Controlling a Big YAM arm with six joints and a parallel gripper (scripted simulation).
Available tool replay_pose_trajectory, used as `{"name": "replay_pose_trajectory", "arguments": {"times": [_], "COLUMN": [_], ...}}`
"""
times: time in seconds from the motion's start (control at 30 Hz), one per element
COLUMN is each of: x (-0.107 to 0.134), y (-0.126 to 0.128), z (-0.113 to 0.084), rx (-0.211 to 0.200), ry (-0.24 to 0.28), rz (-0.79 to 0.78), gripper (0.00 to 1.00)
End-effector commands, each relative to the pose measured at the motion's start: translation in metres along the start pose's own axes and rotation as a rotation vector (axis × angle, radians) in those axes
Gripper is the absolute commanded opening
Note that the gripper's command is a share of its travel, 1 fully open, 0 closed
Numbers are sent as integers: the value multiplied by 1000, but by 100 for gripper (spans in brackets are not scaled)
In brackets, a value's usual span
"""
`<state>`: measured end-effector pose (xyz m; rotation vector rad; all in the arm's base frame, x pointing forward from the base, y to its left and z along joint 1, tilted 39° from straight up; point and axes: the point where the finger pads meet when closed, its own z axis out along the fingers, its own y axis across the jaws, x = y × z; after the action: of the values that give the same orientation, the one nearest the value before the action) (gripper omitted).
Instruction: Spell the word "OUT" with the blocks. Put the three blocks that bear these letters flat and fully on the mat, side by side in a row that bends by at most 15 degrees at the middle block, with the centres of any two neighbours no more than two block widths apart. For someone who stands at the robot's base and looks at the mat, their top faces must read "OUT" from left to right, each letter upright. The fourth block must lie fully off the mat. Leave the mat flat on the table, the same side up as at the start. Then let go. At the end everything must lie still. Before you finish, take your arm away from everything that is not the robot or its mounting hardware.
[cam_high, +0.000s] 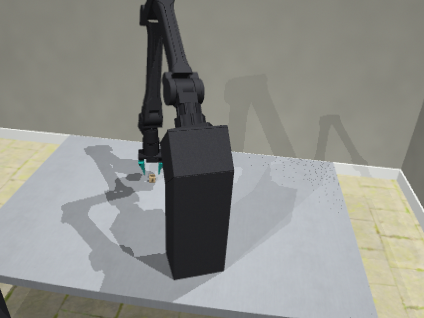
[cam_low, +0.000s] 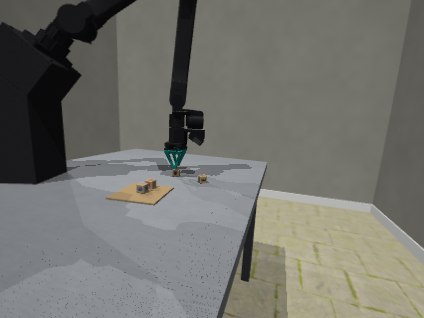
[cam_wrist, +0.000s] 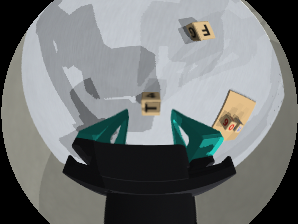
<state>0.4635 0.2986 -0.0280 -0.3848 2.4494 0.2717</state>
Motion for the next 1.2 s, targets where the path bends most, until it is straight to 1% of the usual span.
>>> {"name": "replay_pose_trajectory", "arguments": {"times": [0.0,0.43,1.17], "x": [-7,-12,-10], "y": [-6,-7,-7], "z": [2,1,0], "rx": [1,-1,1], "ry": [-20,-26,-22], "rz": [0,0,1], "gripper": [58,58,58]}}
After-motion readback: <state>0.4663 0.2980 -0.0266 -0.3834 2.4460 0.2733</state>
